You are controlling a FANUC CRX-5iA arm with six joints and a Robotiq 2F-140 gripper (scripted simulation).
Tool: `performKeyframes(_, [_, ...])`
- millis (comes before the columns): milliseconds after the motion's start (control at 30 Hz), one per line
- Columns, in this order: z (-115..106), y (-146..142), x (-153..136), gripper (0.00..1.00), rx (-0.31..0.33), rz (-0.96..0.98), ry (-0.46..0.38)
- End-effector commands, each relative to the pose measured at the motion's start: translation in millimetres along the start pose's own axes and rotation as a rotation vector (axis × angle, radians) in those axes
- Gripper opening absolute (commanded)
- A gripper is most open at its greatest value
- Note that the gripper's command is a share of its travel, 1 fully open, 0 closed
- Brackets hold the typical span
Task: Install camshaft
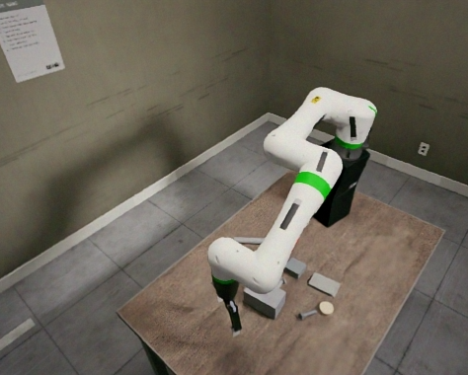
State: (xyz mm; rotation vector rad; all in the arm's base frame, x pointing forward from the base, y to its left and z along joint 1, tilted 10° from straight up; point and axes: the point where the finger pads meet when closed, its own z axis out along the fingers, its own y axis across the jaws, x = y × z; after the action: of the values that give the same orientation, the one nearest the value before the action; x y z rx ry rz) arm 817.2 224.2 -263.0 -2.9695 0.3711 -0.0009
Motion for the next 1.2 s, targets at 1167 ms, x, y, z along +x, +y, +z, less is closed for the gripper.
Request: performKeyframes(1167, [-141.9,12.4,-5.3,1.0,-0.027,-0.057,0.005])
